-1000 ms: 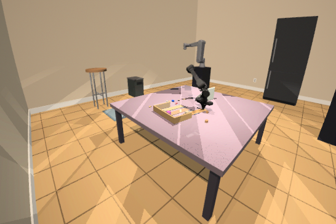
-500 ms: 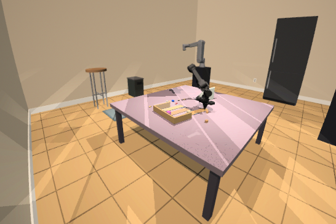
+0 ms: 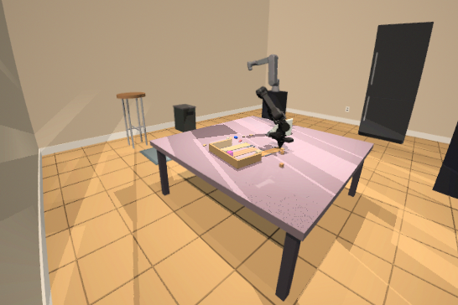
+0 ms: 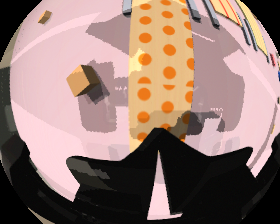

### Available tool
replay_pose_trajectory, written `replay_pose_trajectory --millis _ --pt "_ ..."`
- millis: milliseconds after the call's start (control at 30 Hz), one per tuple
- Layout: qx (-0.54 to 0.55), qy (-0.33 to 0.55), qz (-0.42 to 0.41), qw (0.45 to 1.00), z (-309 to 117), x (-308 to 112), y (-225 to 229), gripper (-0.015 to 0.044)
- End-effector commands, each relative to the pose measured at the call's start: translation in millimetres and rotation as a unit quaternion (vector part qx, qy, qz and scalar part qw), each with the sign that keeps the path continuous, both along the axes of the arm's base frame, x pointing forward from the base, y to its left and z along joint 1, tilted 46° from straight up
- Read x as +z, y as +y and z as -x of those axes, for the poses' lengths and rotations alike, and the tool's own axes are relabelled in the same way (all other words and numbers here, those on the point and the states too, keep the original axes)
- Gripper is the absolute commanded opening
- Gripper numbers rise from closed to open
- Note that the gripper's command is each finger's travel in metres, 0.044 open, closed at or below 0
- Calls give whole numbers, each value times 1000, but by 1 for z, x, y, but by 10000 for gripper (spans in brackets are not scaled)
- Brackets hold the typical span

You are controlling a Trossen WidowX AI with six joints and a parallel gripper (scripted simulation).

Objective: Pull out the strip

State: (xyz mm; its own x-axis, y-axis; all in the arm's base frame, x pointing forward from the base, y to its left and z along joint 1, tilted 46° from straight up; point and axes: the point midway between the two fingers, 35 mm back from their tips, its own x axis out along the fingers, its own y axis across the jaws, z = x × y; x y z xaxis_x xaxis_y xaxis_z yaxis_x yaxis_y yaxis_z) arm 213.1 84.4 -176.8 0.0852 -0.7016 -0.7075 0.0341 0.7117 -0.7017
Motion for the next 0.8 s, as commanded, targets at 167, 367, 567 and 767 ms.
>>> replay_pose_trajectory --millis 167,367,567,767 --pt "-9 12 5 1000 8 -2 -7 0" --pt "-9 12 5 1000 8 -2 -7 0" --pt "-9 12 5 1000 8 -2 -7 0" --pt "-1 1 0 1000 0 1 2 0"
